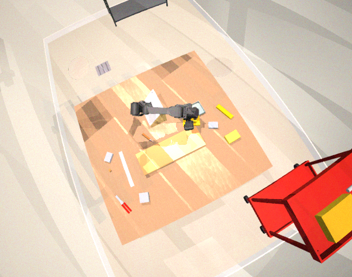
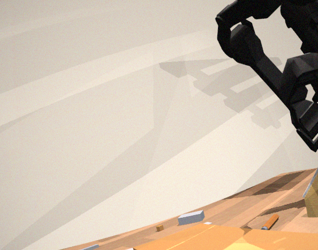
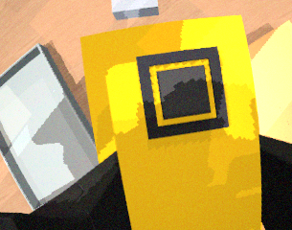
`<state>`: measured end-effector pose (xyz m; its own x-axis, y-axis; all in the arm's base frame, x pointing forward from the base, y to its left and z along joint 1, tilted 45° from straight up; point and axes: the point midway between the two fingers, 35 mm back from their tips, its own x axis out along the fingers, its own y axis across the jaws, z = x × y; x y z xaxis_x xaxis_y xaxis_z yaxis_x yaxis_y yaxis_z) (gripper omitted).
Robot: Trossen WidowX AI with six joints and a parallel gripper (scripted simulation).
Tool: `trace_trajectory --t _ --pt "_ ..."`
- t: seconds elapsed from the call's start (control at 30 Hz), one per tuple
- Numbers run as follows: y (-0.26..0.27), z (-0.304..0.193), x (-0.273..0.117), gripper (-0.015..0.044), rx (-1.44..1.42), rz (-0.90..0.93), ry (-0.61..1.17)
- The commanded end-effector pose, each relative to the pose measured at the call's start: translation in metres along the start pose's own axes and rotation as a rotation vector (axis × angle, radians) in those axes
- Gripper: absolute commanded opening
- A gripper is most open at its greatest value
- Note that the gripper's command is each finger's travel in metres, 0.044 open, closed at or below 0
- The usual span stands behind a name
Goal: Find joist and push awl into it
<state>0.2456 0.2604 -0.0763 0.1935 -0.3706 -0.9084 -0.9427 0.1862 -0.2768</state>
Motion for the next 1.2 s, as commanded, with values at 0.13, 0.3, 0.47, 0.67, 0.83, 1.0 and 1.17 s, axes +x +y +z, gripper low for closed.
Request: trace_trajectory --t 0.13,0.3,0.47,0.67,0.83,1.0,1.17 --pt "0.072 0.018 0.022 0.0000 -0.188 0.050 0.021" --pt "0.115 0.019 0.040 0.0000 -0.298 0.077 0.051" --pt "0.154 0.014 0.057 0.0000 -0.398 0.098 0.085" --pt "0.161 0.013 0.062 0.0000 -0.416 0.102 0.091" --pt "0.160 0.010 0.072 0.0000 -0.415 0.101 0.091" --pt "0.159 0.006 0.085 0.0000 -0.415 0.101 0.091" --pt "0.158 0.002 0.098 0.0000 -0.415 0.101 0.091"
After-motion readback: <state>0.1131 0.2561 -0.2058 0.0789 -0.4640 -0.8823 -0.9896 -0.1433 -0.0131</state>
